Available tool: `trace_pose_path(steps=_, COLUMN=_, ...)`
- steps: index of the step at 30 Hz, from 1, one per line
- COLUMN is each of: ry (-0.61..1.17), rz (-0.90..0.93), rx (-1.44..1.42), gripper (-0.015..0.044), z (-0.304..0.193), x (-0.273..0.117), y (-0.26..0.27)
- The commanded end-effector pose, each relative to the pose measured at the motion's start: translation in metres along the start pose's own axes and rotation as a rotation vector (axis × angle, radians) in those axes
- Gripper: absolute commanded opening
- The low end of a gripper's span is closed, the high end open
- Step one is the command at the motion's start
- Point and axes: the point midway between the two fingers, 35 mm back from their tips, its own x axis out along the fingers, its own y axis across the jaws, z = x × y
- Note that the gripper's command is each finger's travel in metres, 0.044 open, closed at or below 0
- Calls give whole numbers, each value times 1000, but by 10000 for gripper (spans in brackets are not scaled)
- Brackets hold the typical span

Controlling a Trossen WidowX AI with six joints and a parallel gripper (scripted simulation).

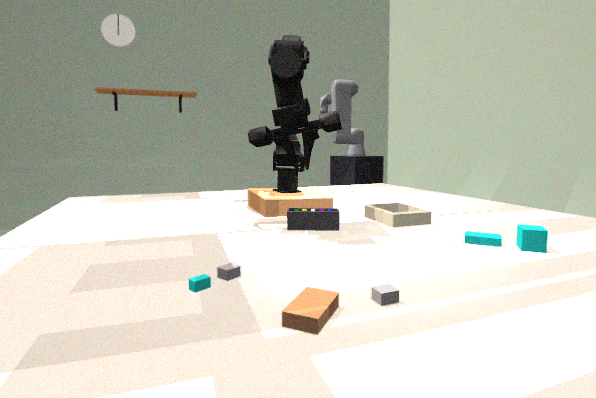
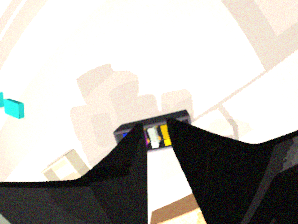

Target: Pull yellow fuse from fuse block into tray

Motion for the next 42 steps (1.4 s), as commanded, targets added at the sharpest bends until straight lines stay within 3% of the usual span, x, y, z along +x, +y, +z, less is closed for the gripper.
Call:
trace_pose_path(steps=1, ry=193, rz=-180, rx=-122, gripper=68, z=-44, x=43, y=-8)
trace_pose_path(steps=42, ry=200, rz=-187, rx=-128, gripper=68, z=-51, x=71, y=-9)
